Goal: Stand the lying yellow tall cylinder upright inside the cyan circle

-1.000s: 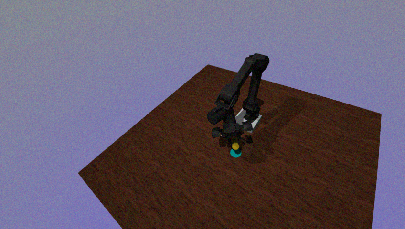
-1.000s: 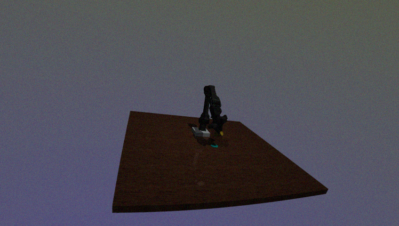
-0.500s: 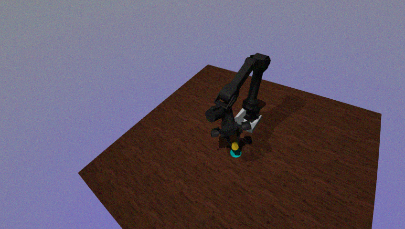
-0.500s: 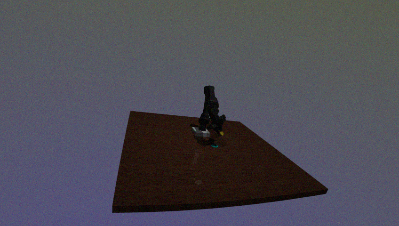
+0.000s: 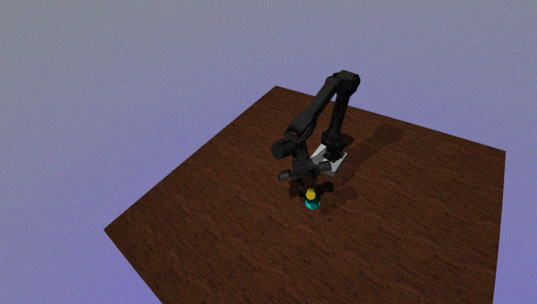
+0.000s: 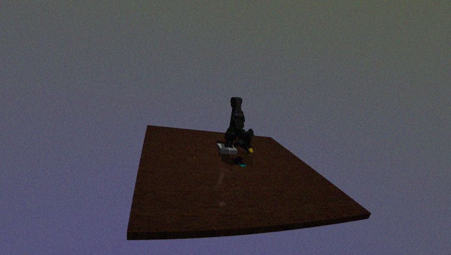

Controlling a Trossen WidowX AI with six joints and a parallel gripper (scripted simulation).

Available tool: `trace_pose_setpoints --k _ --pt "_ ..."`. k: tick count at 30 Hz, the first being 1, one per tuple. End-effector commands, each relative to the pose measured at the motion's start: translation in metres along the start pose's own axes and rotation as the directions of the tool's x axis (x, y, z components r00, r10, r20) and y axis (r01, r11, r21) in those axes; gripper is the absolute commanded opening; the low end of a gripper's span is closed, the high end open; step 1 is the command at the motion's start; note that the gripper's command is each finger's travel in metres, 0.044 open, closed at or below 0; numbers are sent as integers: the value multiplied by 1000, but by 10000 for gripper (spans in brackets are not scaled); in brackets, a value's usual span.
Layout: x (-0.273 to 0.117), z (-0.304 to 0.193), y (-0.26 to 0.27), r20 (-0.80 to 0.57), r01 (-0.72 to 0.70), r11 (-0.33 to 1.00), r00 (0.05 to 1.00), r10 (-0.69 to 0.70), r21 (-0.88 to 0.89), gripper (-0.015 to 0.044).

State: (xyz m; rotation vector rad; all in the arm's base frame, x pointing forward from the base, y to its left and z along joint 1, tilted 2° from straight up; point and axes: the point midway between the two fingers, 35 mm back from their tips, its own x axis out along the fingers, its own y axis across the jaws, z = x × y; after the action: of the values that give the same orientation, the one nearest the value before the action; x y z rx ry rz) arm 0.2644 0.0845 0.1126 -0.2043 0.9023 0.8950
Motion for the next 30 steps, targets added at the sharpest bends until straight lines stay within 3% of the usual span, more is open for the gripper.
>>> trace_pose_setpoints --k 1,30 --pt "0 -1 0 27 -6 1000 1000 6 -2 105" --pt "-7 -3 -3 231 -17 1000 973 22 -23 105"
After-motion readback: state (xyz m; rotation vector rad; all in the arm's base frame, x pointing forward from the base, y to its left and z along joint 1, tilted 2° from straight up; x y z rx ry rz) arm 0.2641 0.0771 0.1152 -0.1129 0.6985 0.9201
